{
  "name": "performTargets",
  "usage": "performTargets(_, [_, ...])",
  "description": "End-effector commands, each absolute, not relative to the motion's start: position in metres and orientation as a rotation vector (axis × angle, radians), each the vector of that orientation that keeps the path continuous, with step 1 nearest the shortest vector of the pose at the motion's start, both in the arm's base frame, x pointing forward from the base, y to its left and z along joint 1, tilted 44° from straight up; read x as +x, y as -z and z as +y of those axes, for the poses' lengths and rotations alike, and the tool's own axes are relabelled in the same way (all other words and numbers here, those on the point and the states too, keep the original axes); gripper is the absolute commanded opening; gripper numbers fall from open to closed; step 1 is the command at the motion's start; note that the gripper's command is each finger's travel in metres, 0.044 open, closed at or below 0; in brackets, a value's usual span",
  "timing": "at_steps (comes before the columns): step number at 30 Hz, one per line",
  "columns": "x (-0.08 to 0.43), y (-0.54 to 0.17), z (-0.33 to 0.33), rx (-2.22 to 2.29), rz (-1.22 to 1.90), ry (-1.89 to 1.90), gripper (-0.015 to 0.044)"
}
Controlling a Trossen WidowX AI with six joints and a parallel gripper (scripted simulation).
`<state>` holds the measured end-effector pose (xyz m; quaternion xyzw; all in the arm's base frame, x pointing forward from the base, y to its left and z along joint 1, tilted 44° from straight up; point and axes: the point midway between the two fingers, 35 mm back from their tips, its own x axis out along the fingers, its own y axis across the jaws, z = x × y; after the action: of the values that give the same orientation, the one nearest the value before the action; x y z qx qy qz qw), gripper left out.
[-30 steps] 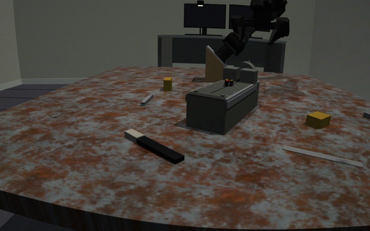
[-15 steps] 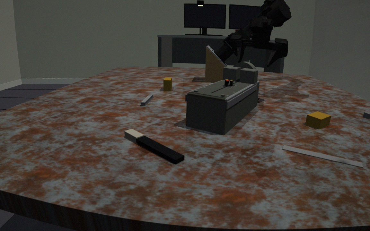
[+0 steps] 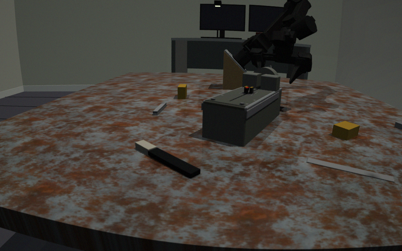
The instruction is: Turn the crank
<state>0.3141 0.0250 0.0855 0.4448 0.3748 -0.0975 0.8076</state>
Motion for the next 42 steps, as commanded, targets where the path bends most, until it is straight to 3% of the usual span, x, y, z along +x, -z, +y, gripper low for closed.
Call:
performTargets(1, [0.314,-0.079,0.028,0.955,0.806,0.218,0.044])
performTargets(29, [0.317,-0.048,0.058,0.957,0.805,0.217,0.044])
performTargets(42, [0.317,-0.048,0.058,0.957,0.805,0.217,0.0099])
